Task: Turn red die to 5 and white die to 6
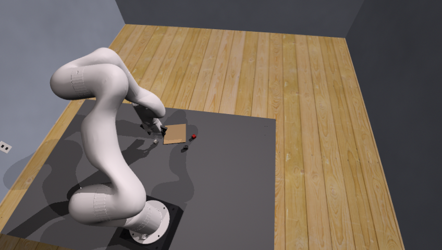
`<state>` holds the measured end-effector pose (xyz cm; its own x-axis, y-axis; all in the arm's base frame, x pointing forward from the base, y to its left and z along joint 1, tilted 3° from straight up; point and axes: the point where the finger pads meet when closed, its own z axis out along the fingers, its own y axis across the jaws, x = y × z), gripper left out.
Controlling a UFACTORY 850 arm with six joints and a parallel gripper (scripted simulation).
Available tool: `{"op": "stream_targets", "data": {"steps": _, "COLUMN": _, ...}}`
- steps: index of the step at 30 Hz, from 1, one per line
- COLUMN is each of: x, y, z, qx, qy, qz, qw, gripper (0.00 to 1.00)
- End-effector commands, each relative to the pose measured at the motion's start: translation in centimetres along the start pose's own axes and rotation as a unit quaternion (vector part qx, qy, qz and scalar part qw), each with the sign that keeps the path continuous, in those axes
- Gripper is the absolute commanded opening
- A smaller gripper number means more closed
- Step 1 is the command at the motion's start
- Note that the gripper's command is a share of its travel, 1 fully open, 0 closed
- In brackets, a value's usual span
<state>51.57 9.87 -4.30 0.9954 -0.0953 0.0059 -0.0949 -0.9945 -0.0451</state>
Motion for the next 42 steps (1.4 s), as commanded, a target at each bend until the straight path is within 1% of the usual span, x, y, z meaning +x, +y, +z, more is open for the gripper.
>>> {"op": "stream_targets", "data": {"steps": 1, "x": 0.1, "y": 0.0, "z": -0.1, "qx": 0.000, "qy": 0.001, "qz": 0.000, "qw": 1.000, "gripper": 1.00}}
{"op": "stream_targets", "data": {"steps": 13, "x": 0.1, "y": 0.0, "z": -0.1, "qx": 0.000, "qy": 0.001, "qz": 0.000, "qw": 1.000, "gripper": 1.00}}
{"op": "stream_targets", "data": {"steps": 17, "x": 0.1, "y": 0.0, "z": -0.6, "qx": 0.000, "qy": 0.001, "qz": 0.000, "qw": 1.000, "gripper": 1.00}}
{"op": "stream_targets", "data": {"steps": 19, "x": 0.1, "y": 0.0, "z": -1.5, "qx": 0.000, "qy": 0.001, "qz": 0.000, "qw": 1.000, "gripper": 1.00}}
{"op": "stream_targets", "data": {"steps": 22, "x": 0.1, "y": 0.0, "z": -3.6, "qx": 0.000, "qy": 0.001, "qz": 0.000, "qw": 1.000, "gripper": 1.00}}
{"op": "stream_targets", "data": {"steps": 24, "x": 0.1, "y": 0.0, "z": -3.6, "qx": 0.000, "qy": 0.001, "qz": 0.000, "qw": 1.000, "gripper": 1.00}}
{"op": "stream_targets", "data": {"steps": 30, "x": 0.1, "y": 0.0, "z": -8.6, "qx": 0.000, "qy": 0.001, "qz": 0.000, "qw": 1.000, "gripper": 1.00}}
{"op": "stream_targets", "data": {"steps": 33, "x": 0.1, "y": 0.0, "z": -10.3, "qx": 0.000, "qy": 0.001, "qz": 0.000, "qw": 1.000, "gripper": 1.00}}
{"op": "stream_targets", "data": {"steps": 36, "x": 0.1, "y": 0.0, "z": -11.0, "qx": 0.000, "qy": 0.001, "qz": 0.000, "qw": 1.000, "gripper": 1.00}}
{"op": "stream_targets", "data": {"steps": 42, "x": 0.1, "y": 0.0, "z": -11.0, "qx": 0.000, "qy": 0.001, "qz": 0.000, "qw": 1.000, "gripper": 1.00}}
